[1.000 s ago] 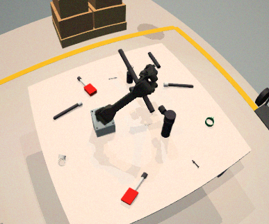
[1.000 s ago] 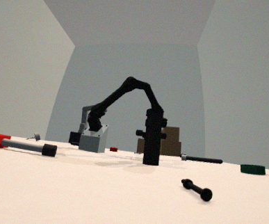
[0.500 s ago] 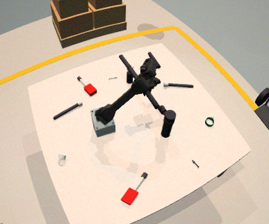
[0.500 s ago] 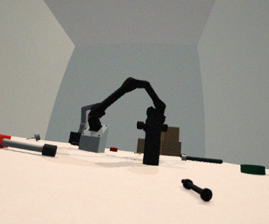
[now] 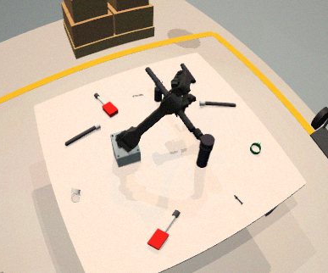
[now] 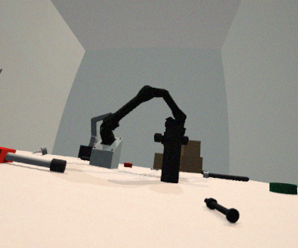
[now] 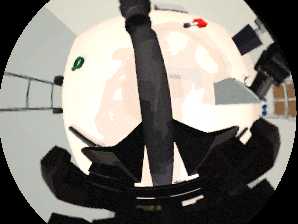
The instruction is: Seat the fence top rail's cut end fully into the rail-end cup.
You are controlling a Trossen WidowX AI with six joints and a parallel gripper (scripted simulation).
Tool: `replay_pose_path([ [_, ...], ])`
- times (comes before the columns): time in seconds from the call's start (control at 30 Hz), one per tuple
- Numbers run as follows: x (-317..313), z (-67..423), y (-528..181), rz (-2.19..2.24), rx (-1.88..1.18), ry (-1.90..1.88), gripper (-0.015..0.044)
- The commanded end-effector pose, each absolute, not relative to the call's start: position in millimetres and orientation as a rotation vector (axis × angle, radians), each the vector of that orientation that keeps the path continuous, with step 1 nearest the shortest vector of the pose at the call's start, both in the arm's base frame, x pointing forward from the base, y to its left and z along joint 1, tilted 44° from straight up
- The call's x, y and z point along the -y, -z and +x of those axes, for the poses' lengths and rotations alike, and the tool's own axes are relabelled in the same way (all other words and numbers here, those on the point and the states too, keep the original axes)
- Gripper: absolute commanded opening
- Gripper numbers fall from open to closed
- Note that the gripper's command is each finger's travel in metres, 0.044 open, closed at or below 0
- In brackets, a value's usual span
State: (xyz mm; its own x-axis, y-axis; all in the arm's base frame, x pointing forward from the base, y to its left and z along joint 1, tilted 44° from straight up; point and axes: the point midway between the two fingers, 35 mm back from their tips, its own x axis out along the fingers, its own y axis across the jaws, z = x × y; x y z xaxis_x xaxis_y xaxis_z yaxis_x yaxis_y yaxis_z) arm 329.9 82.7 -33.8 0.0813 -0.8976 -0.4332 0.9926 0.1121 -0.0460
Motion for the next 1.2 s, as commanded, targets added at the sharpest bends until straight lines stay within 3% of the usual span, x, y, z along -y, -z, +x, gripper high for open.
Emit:
replay_pose_path([
  [0.0, -83, 330, 33, 0.289, -0.398, 1.439, 0.0000],
  [1.17, -77, 337, 17, 0.281, -0.403, 1.444, 0.0000],
])
